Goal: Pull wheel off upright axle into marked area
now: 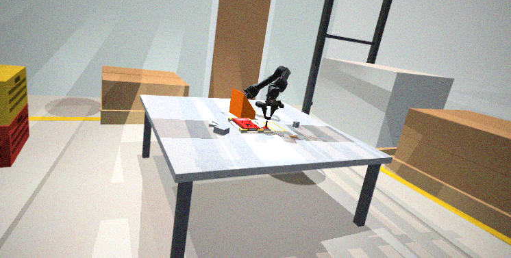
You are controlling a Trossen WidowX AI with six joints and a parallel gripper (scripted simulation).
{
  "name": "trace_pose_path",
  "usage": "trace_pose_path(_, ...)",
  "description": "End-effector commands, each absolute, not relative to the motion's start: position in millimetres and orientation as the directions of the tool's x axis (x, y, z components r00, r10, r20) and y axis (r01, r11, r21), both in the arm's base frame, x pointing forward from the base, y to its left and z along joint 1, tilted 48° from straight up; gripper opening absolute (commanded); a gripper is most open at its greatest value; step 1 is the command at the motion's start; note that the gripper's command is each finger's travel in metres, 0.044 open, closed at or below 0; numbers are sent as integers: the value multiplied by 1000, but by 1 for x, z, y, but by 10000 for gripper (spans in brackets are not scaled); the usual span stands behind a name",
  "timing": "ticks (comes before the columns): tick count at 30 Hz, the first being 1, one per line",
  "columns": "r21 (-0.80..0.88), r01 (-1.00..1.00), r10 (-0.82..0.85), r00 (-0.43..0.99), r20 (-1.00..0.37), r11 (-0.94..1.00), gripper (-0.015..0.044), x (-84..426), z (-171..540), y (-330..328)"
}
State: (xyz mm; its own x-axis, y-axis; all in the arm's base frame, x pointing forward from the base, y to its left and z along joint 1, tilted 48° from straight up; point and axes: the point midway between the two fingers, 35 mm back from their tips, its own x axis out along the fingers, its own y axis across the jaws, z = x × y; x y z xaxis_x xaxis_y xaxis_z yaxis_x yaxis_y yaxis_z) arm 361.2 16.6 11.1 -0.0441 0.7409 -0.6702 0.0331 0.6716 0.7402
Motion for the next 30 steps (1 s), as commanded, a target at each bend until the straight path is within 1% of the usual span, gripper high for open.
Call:
trace_pose_path(1, 736, 31, 737, -38, -675, 676, 0, 362, 21, 4)
trace_pose_path(5, 736, 31, 737, -38, -675, 676, 0, 363, 28, -2)
trace_pose_path(7, 740, 34, 740, -38, -671, 672, 0, 362, 24, 5)
trace_pose_path(30, 738, 34, 738, -39, -673, 674, 0, 334, 76, 42)
